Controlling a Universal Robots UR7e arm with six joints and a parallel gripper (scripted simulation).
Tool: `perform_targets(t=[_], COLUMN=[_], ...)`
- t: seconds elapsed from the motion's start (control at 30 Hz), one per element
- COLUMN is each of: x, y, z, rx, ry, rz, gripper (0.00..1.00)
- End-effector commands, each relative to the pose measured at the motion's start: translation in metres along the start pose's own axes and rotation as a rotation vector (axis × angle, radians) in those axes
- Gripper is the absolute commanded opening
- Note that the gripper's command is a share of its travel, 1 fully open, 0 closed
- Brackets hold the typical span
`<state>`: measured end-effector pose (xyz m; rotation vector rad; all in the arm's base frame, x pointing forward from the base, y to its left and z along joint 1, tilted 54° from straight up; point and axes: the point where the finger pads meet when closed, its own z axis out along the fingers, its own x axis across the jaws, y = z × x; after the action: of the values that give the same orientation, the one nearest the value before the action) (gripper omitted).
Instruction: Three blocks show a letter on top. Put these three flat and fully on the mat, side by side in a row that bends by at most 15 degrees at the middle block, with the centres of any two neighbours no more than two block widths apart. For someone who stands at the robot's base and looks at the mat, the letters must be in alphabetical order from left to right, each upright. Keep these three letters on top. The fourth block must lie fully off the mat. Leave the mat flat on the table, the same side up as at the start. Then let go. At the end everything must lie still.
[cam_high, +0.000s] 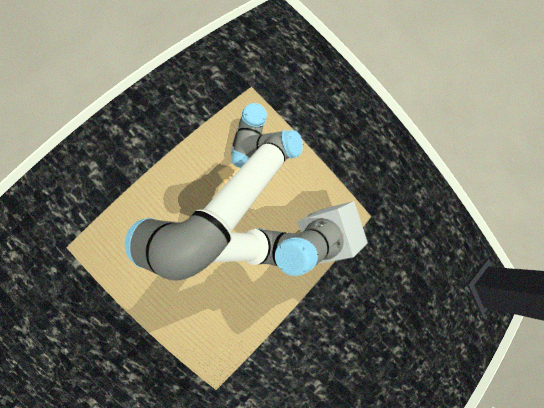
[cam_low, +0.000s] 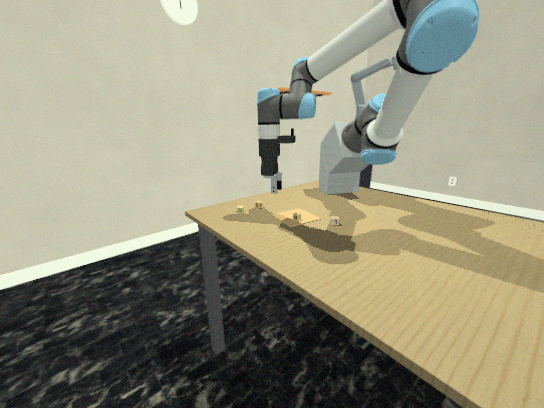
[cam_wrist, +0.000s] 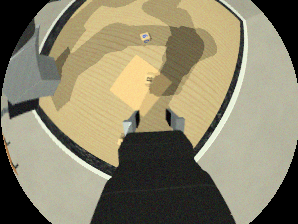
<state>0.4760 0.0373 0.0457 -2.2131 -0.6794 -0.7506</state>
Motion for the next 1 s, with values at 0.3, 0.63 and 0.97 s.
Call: perform_targets(t=[0.3,0.63,0.97], x=[-0.006,-0.005,-0.005], y=[-0.079,-0.078,-0.078], z=[0.021,0.02,0.02], rx=[0.001,-0.001,0.0], ry=[0.003,0.003,0.003], rz=[0.186,0.186,0.186], gripper=[1.0,1.0,1.0])
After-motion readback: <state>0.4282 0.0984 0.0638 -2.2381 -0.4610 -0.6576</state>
